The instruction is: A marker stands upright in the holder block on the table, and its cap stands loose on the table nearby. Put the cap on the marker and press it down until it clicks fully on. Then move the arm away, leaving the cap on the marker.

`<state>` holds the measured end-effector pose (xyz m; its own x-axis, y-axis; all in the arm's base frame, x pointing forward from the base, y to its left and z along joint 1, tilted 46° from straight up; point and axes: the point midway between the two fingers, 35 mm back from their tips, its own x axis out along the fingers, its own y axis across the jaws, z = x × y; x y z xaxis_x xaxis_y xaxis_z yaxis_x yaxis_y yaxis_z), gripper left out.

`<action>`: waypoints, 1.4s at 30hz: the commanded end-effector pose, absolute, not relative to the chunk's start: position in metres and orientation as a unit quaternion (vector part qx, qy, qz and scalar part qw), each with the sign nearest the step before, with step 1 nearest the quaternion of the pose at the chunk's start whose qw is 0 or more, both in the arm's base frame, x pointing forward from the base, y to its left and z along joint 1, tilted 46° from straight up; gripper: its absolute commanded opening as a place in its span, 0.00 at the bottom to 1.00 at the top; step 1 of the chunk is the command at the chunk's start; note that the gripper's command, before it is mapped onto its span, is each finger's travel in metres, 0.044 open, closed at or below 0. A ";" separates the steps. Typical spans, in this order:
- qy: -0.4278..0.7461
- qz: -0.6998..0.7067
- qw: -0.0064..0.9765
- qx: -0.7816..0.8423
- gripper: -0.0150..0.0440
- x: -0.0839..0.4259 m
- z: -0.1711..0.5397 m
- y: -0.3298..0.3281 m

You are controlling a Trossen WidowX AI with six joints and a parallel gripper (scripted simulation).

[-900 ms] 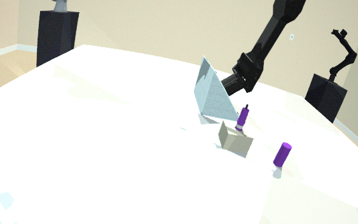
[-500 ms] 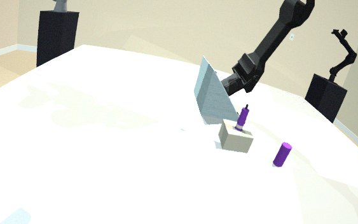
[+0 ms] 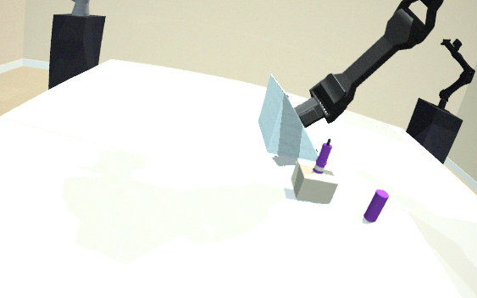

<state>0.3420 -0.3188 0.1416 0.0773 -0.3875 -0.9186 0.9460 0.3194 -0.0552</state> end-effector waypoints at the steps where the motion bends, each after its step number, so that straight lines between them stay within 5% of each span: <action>1: 0.585 -0.313 0.707 0.247 0.66 0.356 0.125 -0.243; 12: 0.676 0.076 0.720 0.137 0.66 0.349 0.121 -0.097; 23: 0.586 0.446 0.672 0.072 0.66 0.309 0.145 0.029; 42: 0.574 0.467 0.669 0.070 0.66 0.305 0.119 0.057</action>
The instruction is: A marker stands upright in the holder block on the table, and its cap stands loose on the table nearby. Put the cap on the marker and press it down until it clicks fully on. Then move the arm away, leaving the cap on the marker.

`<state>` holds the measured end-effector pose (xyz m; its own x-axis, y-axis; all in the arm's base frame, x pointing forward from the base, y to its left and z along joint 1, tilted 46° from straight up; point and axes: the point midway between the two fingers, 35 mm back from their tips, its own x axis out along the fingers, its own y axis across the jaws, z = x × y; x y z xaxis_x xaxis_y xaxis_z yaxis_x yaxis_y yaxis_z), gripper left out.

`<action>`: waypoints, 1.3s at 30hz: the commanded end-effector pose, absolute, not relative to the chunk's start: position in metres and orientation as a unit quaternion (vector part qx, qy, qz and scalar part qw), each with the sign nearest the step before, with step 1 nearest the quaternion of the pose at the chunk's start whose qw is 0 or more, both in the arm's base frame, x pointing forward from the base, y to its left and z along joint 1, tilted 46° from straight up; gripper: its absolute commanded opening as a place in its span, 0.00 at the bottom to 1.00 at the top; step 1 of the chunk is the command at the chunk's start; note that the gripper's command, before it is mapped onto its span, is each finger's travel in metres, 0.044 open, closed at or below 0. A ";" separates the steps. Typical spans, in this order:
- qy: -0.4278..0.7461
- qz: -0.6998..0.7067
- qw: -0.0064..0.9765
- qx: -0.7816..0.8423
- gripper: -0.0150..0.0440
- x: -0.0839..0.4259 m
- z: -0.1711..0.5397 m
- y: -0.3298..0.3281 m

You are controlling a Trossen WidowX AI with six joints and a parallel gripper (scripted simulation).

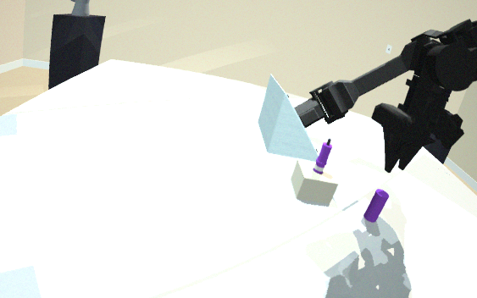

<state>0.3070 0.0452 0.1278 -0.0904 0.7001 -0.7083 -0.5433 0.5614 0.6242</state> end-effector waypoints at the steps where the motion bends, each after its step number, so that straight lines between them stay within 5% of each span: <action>1: 0.574 0.467 0.669 0.070 0.66 0.305 0.119 0.057; 39: 0.573 0.468 0.669 0.070 0.66 0.300 0.075 0.098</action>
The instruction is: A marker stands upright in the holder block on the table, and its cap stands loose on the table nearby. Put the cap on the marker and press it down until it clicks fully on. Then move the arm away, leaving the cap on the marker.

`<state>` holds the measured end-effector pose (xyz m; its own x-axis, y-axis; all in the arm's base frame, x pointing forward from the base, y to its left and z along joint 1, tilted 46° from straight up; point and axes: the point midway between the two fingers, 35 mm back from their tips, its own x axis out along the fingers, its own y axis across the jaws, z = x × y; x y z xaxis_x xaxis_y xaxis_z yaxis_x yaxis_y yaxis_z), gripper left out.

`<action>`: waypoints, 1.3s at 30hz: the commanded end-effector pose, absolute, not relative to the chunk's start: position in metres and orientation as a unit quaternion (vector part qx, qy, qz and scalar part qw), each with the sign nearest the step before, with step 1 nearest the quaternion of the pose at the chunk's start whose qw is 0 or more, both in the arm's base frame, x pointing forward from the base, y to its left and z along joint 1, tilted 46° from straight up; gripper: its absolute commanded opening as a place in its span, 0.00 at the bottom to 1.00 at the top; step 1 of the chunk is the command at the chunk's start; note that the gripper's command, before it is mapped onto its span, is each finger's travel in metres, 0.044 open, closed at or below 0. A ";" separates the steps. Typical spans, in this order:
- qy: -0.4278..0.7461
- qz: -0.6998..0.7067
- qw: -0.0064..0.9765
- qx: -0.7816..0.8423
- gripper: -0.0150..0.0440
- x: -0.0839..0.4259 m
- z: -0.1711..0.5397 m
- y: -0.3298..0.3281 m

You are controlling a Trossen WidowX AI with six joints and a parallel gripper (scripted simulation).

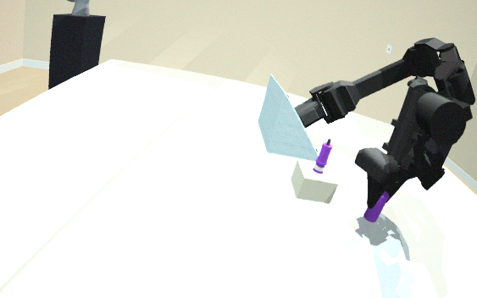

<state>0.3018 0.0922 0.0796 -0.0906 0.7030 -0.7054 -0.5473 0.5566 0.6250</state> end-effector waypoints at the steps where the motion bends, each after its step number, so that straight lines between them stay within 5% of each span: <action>1: 0.573 0.468 0.669 0.070 0.66 0.300 0.074 0.099; 7: 0.573 0.468 0.669 0.071 0.66 0.299 0.071 0.103; 11: 0.573 0.468 0.669 0.071 0.48 0.299 0.071 0.103; 20: 0.573 0.468 0.669 0.071 0.38 0.299 0.070 0.103; 23: 0.576 0.459 0.672 0.073 0.25 0.301 0.070 0.101; 39: 0.576 0.461 0.671 0.071 0.25 0.305 0.095 0.075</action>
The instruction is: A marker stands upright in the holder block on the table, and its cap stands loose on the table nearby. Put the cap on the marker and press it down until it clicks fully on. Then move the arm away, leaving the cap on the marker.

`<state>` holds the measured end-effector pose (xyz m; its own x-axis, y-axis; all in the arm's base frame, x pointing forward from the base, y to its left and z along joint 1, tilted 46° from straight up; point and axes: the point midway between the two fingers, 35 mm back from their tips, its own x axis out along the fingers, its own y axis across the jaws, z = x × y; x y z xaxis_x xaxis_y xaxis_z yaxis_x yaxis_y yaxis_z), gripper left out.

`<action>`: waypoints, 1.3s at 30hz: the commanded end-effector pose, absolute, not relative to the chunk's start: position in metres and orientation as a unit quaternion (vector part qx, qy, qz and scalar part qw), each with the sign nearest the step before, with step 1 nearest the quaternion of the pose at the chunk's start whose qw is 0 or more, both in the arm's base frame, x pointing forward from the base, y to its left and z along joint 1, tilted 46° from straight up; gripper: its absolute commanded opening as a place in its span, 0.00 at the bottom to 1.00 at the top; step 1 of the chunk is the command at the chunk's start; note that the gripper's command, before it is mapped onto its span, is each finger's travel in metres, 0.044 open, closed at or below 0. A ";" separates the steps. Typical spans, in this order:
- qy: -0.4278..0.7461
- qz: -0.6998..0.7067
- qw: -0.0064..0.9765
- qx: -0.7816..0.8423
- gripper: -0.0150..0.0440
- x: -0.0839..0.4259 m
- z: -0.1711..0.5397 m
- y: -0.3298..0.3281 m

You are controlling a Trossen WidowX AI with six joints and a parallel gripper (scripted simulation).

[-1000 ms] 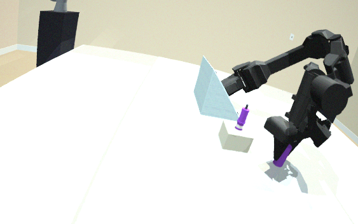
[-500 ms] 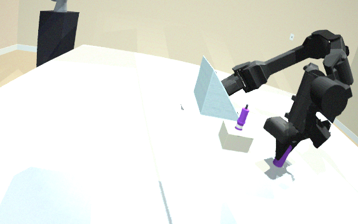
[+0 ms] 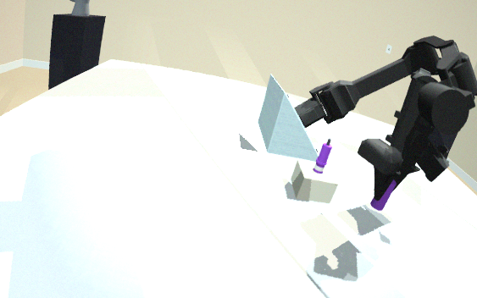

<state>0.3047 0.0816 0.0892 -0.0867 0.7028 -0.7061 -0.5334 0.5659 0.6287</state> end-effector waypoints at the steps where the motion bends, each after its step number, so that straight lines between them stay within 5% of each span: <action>1: 0.576 0.462 0.671 0.070 0.25 0.305 0.097 0.073; 39: 0.581 0.456 0.671 0.066 0.25 0.281 0.086 -0.032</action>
<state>0.2862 -0.0205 0.0894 -0.0857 0.6903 -0.7184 -0.5362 0.5758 0.6172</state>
